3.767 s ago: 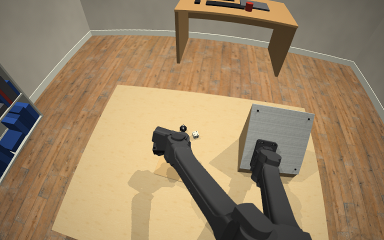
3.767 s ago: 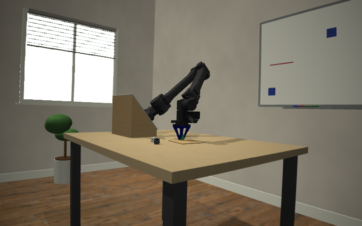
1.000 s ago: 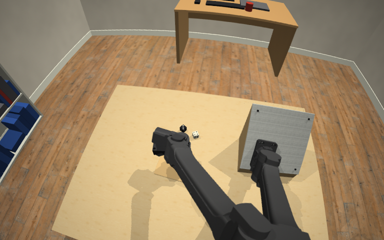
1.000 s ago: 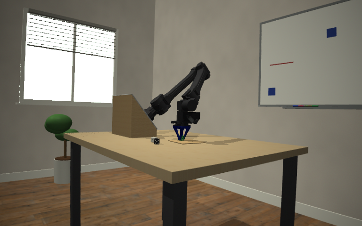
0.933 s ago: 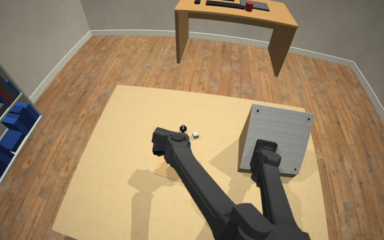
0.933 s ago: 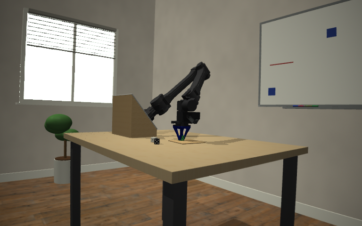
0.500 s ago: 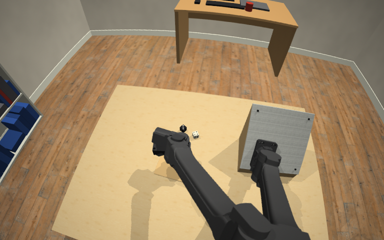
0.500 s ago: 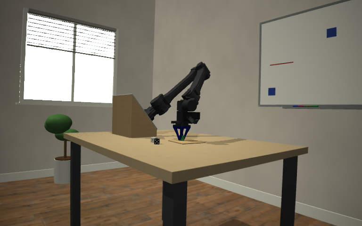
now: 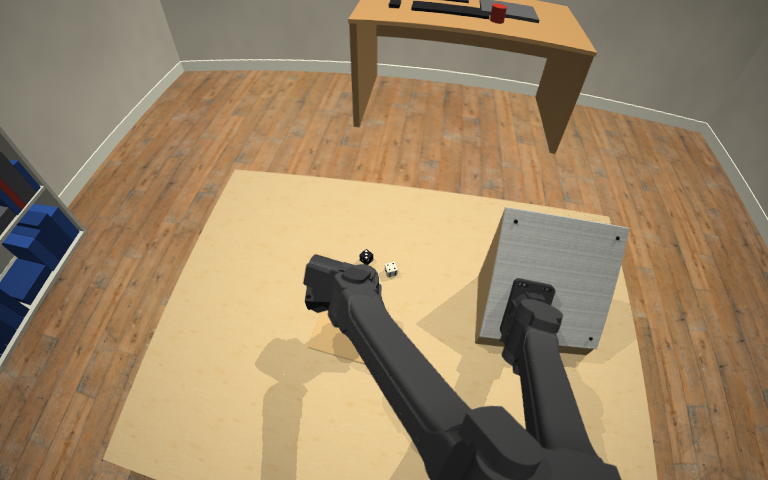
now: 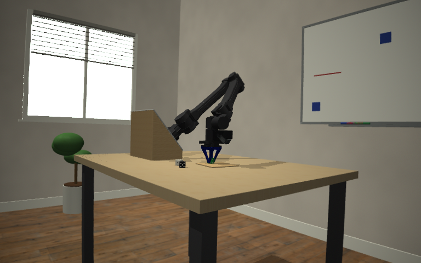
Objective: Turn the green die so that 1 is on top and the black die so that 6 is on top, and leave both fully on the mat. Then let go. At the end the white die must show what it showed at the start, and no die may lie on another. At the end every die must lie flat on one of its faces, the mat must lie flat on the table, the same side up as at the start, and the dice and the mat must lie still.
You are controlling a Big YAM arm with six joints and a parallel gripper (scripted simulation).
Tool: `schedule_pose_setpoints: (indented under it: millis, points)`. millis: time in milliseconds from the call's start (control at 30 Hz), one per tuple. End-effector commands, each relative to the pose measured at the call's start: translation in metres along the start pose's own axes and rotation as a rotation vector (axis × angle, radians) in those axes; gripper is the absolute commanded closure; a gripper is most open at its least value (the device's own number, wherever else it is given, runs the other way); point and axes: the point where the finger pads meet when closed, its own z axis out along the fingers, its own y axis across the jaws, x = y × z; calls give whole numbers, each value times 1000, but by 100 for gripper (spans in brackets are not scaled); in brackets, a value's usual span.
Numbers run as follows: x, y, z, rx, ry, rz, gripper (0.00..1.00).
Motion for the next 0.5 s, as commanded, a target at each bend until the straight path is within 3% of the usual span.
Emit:
schedule_pose_setpoints:
  millis: [0, 167, 467]
  points:
    - [-5, 2, 1, 0, -7, -6, 80]
    - [-5, 2, 1, 0, -7, -6, 80]
    - [-5, 2, 1, 0, -7, -6, 68]
